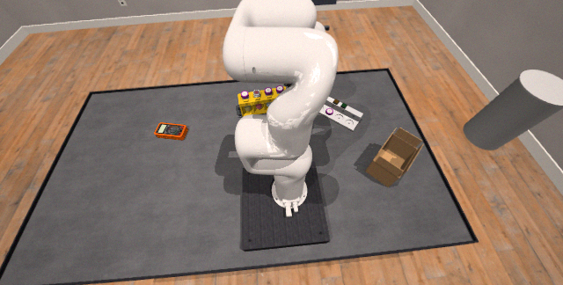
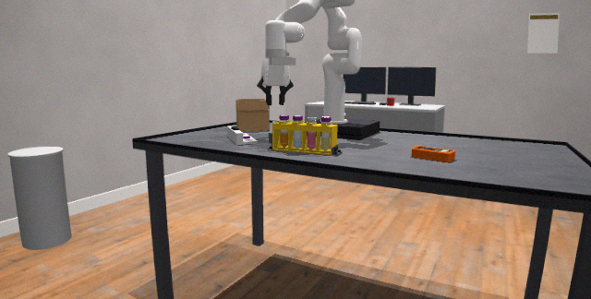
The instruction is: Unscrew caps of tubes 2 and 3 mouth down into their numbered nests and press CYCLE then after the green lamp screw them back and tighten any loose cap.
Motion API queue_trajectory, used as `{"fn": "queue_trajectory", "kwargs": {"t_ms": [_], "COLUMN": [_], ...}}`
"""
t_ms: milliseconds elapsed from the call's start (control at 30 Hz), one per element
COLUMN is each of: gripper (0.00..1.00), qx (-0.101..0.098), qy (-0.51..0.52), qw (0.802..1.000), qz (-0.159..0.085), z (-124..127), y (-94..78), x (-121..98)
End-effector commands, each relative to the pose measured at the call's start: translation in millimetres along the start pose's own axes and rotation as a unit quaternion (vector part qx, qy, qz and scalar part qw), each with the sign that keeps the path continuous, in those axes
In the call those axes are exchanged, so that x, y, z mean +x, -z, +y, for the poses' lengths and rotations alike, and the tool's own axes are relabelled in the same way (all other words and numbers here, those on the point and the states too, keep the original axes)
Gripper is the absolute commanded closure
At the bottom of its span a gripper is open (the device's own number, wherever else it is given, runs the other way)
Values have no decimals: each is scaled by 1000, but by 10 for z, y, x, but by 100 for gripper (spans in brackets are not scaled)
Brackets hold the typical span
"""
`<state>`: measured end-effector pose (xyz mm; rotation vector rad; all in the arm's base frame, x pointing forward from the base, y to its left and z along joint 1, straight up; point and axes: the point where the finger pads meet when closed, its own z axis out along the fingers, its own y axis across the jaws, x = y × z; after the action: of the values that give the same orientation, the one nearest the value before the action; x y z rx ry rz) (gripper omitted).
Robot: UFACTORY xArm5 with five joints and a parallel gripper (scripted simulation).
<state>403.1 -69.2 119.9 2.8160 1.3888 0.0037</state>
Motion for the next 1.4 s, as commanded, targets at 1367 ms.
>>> {"fn": "queue_trajectory", "kwargs": {"t_ms": [1367], "gripper": [54], "qx": [-1], "qy": [-18], "qw": [1000], "qz": [5], "z": [-426], "y": [-353], "x": [1053]}}
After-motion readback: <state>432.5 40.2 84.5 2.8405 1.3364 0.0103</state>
